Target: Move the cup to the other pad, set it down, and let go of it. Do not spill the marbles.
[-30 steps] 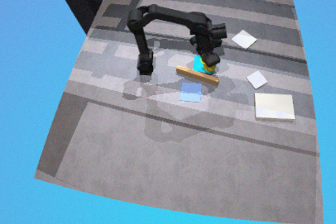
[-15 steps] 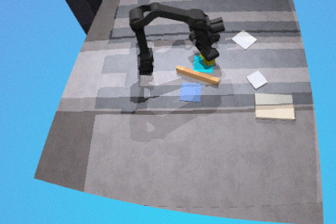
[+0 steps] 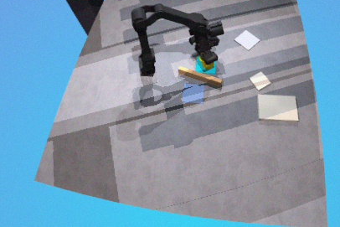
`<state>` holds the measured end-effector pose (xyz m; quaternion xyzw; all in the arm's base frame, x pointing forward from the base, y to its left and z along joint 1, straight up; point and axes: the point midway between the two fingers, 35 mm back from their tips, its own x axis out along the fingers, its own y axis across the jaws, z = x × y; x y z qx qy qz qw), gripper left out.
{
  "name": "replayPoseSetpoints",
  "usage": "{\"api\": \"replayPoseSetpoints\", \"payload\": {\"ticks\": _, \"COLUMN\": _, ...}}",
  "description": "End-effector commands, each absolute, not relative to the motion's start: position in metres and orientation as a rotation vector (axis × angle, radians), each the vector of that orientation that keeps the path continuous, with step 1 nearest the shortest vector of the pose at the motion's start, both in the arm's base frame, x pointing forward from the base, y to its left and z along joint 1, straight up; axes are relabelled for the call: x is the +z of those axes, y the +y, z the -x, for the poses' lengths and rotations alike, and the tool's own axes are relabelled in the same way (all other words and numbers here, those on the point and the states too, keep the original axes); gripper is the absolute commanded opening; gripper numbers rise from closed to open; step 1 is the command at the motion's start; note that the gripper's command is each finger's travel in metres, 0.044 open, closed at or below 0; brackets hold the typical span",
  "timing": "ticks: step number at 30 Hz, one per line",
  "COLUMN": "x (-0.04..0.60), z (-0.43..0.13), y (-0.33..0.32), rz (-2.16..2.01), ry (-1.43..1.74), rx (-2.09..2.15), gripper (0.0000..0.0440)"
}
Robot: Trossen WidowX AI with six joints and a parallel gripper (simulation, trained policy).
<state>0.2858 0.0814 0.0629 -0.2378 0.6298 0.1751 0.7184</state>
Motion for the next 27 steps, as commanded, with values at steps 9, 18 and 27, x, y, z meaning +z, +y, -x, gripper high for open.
{"api": "replayPoseSetpoints", "payload": {"ticks": 9, "x": 0.072, "z": -0.294, "y": 0.083, "rz": 0.473, "ry": 1.320, "rx": 0.374, "gripper": 0.0150}}
{"api": "replayPoseSetpoints", "payload": {"ticks": 18, "x": 0.087, "z": -0.287, "y": 0.082, "rz": 0.445, "ry": 1.278, "rx": 0.392, "gripper": 0.0165}}
{"api": "replayPoseSetpoints", "payload": {"ticks": 27, "x": 0.107, "z": -0.279, "y": 0.080, "rz": 0.413, "ry": 1.232, "rx": 0.401, "gripper": 0.0204}}
